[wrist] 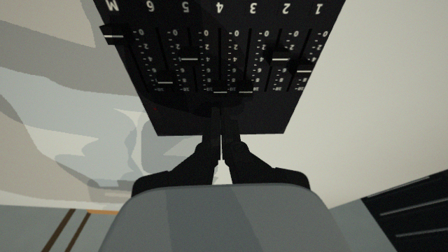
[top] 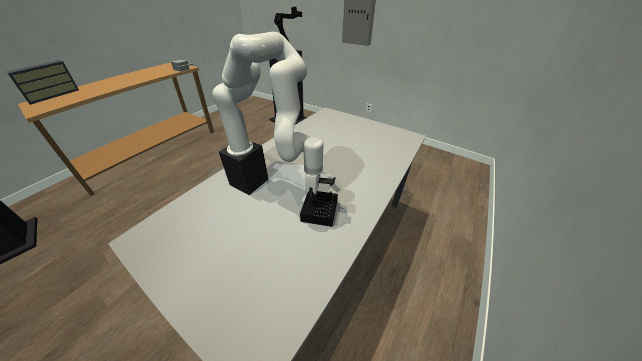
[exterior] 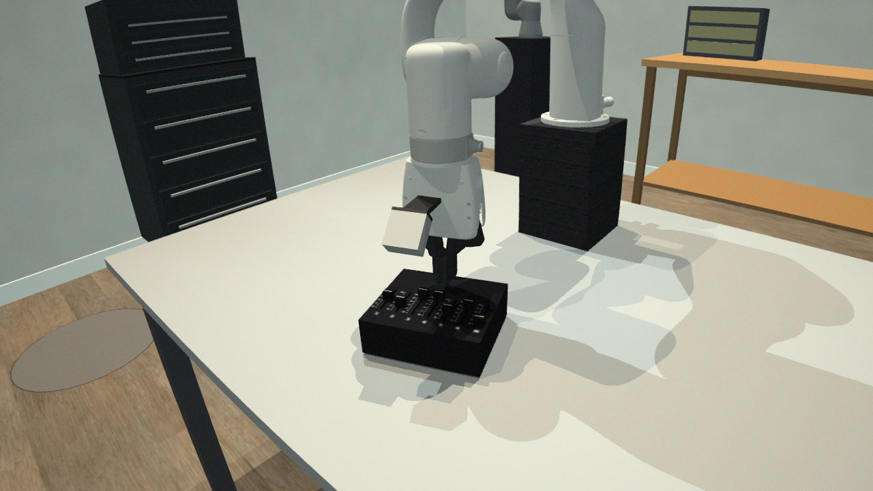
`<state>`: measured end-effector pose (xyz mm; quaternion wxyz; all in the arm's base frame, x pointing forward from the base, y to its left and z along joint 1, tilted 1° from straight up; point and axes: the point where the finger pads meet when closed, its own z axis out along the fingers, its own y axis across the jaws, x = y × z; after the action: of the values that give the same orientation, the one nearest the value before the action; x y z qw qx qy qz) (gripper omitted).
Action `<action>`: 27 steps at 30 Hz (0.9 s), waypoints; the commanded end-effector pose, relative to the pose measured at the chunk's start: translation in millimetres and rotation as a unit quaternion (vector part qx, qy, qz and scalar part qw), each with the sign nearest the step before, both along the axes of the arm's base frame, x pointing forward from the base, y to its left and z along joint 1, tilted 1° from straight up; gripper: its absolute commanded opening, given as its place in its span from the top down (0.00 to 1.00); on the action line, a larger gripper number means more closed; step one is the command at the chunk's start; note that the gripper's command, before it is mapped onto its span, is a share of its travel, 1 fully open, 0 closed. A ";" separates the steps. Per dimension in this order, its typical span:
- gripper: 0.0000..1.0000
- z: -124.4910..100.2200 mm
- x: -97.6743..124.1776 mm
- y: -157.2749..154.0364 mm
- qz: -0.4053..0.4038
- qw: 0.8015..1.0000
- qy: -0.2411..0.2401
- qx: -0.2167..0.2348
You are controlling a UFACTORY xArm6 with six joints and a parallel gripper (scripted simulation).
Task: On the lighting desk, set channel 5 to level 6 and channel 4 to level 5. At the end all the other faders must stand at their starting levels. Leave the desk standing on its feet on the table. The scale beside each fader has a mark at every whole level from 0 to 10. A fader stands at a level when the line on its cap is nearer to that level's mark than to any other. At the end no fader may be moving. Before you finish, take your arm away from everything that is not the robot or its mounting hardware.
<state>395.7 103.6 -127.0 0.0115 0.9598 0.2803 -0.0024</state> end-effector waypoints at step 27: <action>1.00 -2.3 1.5 0.3 0.000 1.000 -0.002 0.000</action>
<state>395.8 103.6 -128.9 0.0114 0.9598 0.2803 -0.0024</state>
